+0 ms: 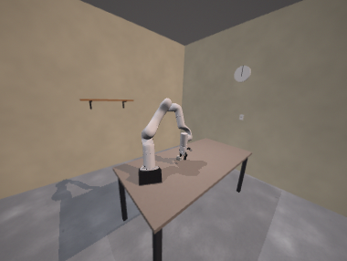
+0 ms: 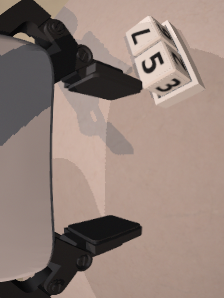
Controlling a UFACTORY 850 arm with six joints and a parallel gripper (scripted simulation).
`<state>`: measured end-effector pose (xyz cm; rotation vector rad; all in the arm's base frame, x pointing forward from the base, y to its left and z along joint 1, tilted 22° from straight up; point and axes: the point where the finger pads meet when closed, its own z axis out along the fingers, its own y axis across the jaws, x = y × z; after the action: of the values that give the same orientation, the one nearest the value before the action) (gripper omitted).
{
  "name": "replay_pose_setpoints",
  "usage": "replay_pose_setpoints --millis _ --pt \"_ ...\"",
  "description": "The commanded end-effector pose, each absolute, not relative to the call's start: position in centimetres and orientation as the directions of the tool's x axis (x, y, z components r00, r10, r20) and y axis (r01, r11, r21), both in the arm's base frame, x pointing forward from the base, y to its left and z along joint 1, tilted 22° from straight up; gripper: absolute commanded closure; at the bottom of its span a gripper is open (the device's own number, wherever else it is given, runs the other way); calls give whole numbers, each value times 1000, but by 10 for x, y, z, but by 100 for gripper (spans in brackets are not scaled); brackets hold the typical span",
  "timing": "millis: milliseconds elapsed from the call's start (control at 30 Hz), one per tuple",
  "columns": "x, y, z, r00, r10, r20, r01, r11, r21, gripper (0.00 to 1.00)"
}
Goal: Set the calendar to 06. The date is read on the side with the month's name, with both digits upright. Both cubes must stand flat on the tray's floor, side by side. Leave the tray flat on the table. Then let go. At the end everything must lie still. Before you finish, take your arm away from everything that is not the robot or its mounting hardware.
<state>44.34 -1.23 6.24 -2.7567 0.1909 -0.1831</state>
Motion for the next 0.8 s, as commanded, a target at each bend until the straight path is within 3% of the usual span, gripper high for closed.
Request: replay_pose_setpoints --millis 0,267,500,767 --pt "428 -18 58 977 -202 75 -160 -914 -373 0" --pt "425 -20 57 974 -218 68 -178 -910 -374 0" --pt "420 -21 56 902 -431 -24 -407 -831 -379 0" --pt "401 -28 50 902 -431 -24 -407 -831 -379 0"
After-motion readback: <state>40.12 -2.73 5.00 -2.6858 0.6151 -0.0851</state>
